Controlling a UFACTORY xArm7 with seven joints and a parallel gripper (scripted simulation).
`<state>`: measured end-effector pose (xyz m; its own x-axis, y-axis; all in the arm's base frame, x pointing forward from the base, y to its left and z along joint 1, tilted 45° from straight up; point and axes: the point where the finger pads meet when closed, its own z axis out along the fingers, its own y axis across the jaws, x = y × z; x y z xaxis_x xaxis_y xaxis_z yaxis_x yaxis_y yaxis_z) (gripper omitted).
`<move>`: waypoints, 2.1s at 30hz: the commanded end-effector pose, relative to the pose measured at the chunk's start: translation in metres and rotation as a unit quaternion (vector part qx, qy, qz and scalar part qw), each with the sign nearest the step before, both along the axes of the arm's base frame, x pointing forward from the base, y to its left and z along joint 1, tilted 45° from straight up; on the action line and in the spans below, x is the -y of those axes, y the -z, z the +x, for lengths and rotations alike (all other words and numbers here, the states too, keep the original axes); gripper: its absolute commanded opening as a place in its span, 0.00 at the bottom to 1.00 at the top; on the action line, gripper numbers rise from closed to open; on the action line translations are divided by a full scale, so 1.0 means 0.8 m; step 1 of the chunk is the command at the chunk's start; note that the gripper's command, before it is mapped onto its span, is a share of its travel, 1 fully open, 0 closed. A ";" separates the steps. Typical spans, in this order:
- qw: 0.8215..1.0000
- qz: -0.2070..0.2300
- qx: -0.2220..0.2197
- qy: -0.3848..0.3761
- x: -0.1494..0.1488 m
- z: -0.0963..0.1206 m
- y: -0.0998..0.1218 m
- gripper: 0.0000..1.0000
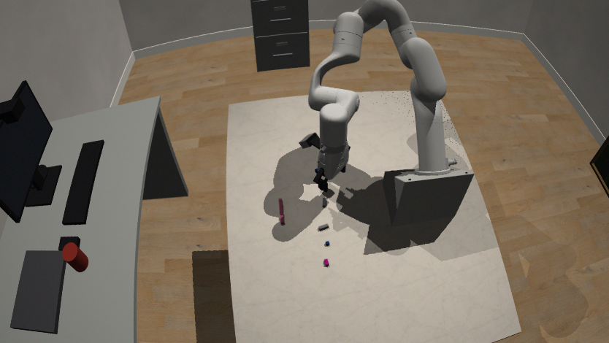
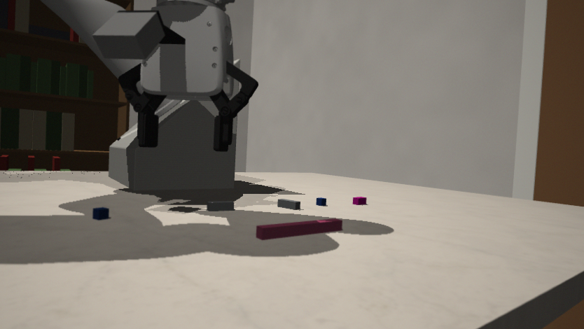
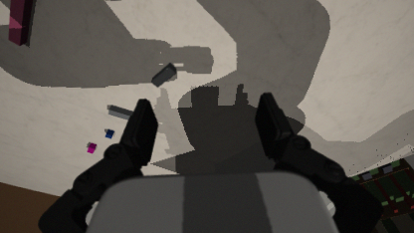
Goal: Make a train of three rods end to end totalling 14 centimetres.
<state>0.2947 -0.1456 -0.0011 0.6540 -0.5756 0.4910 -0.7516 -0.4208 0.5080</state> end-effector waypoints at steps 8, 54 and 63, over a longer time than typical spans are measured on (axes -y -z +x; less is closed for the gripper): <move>1.000 0.000 0.001 -0.001 -0.001 0.002 0.000 1.00; 1.000 0.000 0.001 -0.001 -0.001 0.002 0.000 1.00; 1.000 -0.001 0.011 0.008 -0.005 0.003 0.003 1.00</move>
<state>0.2949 -0.1452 -0.0015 0.6506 -0.5774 0.4932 -0.7545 -0.4182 0.5058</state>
